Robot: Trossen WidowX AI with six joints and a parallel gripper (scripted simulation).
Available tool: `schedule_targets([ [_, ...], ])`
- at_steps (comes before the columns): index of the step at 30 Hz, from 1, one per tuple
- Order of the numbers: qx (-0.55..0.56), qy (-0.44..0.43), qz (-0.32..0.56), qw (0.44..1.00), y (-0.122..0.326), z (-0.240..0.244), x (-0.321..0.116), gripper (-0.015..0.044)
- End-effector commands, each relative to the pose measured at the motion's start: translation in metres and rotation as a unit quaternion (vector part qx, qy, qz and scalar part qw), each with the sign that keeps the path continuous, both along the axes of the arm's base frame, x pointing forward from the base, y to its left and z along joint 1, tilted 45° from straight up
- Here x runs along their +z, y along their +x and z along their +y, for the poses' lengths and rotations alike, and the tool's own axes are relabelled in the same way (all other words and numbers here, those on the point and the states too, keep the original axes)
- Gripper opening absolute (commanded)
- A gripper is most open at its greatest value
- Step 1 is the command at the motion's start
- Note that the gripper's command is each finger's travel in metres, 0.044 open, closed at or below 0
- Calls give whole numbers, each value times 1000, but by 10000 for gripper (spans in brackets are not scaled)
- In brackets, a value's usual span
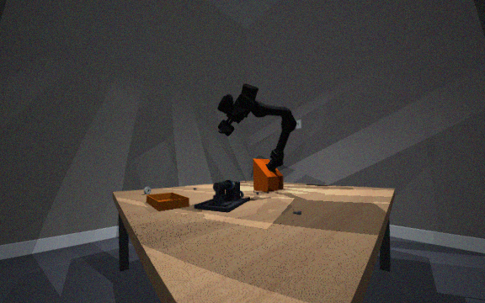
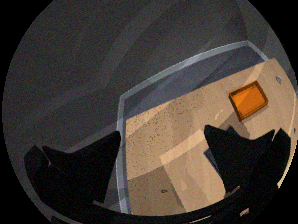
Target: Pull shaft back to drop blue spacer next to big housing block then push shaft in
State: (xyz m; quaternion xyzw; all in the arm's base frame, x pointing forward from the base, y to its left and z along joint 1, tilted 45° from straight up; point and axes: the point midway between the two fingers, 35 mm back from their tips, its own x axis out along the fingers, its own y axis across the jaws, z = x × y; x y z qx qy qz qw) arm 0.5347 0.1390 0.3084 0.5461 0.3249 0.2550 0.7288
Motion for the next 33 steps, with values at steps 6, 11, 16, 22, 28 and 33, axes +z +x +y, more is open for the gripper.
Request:
schedule_targets([
  [6,127,-205,16,970,-36,-2,-130,440],
  [11,214,-270,13,939,-67,-4,-177,440],
  [16,310,-309,4,899,-104,-7,-216,440],
  [22,428,-320,-19,845,-154,-15,-252,440],
  [28,469,-314,-31,825,-173,-18,-261,440],
  [33,469,-314,-31,825,-173,-18,-261,440],
])
